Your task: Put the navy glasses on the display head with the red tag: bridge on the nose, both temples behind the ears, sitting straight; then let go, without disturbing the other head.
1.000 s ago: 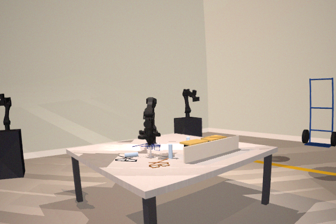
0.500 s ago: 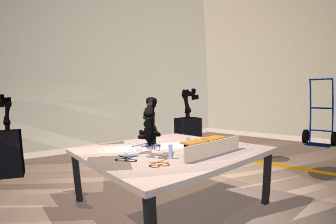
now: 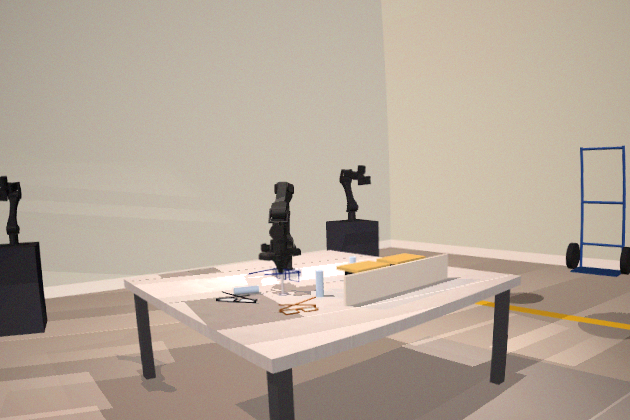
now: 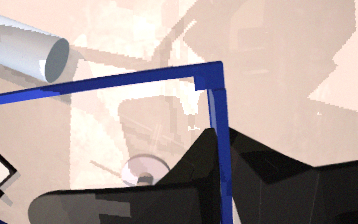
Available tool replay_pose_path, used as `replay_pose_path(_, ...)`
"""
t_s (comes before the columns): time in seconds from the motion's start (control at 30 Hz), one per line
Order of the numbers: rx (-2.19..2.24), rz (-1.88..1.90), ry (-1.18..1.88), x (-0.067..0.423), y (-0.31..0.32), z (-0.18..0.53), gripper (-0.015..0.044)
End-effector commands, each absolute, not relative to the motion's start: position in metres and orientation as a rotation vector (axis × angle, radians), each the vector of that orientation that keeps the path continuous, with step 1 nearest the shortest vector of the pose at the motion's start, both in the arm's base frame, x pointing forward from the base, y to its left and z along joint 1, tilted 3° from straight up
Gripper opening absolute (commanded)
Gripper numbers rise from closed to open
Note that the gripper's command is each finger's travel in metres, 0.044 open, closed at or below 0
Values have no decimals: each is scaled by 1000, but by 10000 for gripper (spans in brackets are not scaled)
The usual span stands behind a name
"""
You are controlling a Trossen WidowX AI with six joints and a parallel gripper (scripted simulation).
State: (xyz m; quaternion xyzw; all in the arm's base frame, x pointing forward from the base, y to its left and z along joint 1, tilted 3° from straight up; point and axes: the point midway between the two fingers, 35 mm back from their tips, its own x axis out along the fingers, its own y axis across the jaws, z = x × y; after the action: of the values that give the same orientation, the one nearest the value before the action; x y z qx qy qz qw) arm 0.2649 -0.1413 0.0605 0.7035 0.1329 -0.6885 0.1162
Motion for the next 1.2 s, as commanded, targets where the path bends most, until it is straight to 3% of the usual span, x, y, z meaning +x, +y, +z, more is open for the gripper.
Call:
replay_pose_path(0.0,2052,-2026,392,260,-140,59,0)
replay_pose_path(1.17,2050,-2028,392,239,-137,58,0)
